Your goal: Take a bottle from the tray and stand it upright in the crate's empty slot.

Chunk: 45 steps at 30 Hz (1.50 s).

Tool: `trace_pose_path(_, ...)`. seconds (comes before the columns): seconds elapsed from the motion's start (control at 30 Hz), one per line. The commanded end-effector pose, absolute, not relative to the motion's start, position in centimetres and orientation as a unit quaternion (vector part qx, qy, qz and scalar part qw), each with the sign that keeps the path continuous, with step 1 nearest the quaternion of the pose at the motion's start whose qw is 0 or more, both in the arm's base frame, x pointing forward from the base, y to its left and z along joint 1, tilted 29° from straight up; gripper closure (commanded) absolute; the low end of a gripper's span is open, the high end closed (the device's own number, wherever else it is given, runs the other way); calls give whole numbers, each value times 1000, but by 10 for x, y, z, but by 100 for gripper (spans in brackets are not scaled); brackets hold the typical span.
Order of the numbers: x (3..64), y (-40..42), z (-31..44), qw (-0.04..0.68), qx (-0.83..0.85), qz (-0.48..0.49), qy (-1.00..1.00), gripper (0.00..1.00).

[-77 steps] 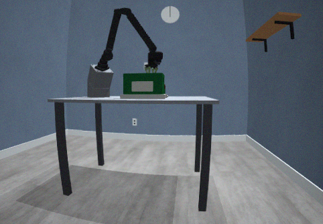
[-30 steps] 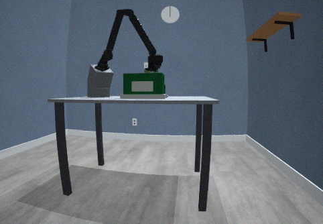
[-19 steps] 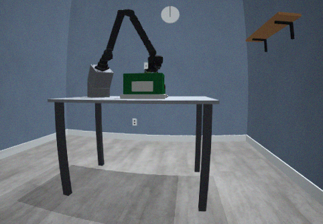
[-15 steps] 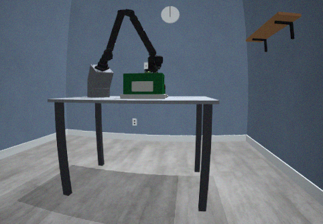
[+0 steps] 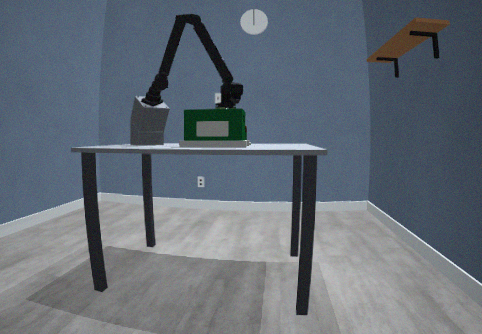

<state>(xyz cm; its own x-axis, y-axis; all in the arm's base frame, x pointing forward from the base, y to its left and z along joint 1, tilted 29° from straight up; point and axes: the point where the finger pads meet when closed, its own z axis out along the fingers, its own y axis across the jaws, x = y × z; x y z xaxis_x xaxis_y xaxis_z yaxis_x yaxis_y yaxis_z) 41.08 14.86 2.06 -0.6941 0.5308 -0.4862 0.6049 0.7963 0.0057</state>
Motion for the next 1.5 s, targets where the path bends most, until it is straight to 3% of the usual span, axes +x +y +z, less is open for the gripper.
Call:
trace_pose_path(0.0, 414, 148, 15, 237, 306, -79, 918, 39)
trace_pose_path(0.8, 414, 148, 15, 237, 306, -79, 918, 39)
trace_pose_path(0.83, 414, 148, 15, 237, 306, -79, 918, 100)
trace_pose_path(1.47, 412, 147, 15, 235, 307, -83, 919, 100)
